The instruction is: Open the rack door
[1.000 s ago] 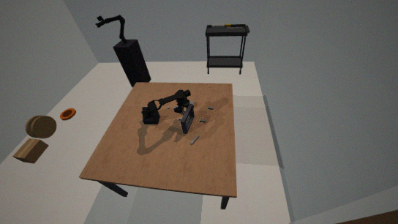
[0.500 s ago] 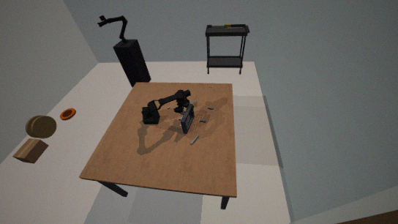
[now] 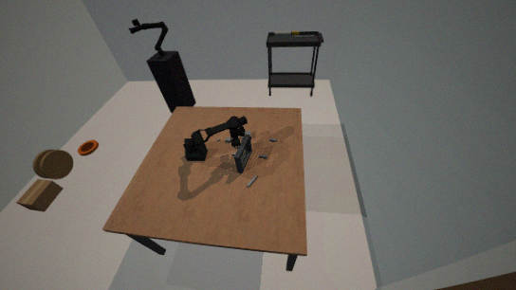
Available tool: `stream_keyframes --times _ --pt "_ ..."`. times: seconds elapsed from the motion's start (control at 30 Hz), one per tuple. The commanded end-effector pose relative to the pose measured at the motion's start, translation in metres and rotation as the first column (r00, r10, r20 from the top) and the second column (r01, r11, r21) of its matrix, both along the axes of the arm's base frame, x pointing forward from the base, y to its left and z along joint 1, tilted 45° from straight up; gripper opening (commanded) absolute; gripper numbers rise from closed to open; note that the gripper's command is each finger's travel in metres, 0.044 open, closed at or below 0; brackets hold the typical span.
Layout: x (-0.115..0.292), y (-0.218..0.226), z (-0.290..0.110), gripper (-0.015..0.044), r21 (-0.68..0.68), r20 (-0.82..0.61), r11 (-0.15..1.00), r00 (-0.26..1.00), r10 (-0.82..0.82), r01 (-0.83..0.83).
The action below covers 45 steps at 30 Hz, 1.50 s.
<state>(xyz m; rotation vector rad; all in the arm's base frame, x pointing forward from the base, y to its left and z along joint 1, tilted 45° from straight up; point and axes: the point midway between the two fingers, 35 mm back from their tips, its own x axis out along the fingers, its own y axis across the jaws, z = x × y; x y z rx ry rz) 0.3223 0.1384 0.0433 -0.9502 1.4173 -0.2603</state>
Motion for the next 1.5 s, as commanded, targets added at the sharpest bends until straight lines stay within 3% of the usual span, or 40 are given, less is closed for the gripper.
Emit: stream_keyframes --times 0.0,0.37,0.83,1.17,1.47 --pt "0.0002 0.0005 0.0004 0.0025 -0.023 -0.114 0.992 0.986 0.122 -0.125" --pt "0.0002 0.0005 0.0004 0.0025 -0.008 -0.47 0.865 0.766 0.439 -0.501" --pt "0.0001 0.0005 0.0004 0.0025 0.204 -0.773 0.545 0.207 0.599 -0.813" --pt "0.0001 0.0005 0.0004 0.0025 0.219 -0.781 0.527 0.177 0.599 -0.821" --pt "0.0001 0.0005 0.0004 0.0261 0.219 -0.781 0.527 0.177 0.599 -0.821"
